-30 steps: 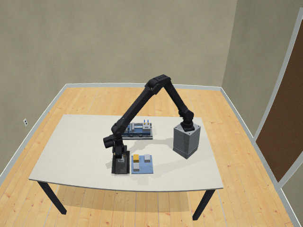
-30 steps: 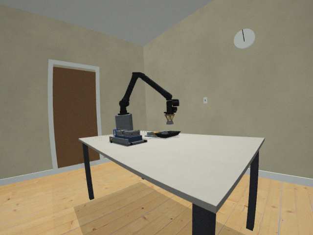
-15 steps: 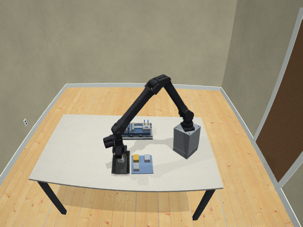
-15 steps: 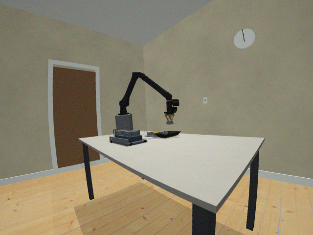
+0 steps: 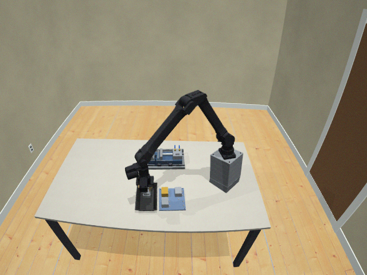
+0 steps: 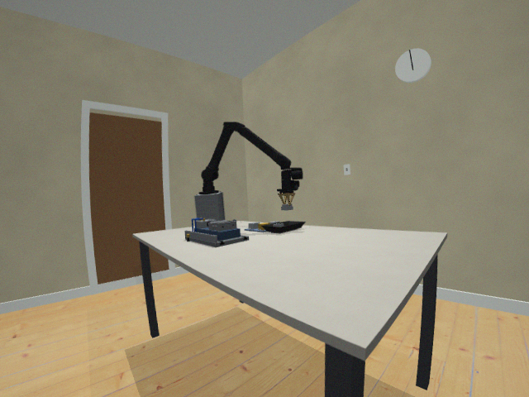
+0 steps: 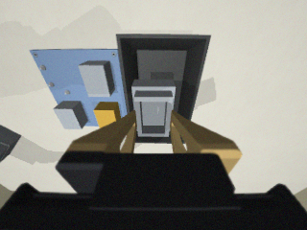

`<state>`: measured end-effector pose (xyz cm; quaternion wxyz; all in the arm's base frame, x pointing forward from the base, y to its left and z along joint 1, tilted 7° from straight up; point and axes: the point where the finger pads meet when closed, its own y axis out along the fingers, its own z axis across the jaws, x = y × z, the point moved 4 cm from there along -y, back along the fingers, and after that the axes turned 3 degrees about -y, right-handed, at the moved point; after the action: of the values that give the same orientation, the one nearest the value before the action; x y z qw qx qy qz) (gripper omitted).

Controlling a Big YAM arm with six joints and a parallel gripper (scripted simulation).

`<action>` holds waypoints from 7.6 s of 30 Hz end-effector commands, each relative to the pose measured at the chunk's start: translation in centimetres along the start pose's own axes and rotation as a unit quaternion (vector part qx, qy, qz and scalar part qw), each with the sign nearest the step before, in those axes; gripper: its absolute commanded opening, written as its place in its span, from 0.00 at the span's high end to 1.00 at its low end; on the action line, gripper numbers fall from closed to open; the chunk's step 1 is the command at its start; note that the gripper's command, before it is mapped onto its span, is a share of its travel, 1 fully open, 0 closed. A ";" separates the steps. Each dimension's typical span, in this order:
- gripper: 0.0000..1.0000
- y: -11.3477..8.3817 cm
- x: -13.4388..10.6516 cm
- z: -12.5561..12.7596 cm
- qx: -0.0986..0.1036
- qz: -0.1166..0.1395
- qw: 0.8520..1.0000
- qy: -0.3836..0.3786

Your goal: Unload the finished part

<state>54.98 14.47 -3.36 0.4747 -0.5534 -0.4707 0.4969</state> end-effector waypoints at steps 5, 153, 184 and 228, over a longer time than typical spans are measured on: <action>1.00 -3.7 0.9 -3.5 -0.046 -0.016 0.999 0.010; 1.00 -2.0 0.8 -4.7 -0.042 -0.014 0.999 0.006; 1.00 4.1 0.8 -4.5 -0.035 -0.012 0.999 0.004; 1.00 6.8 0.8 -4.8 -0.040 -0.013 0.999 0.005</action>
<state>56.97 13.71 -12.21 0.4750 -0.5561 -0.4711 0.4932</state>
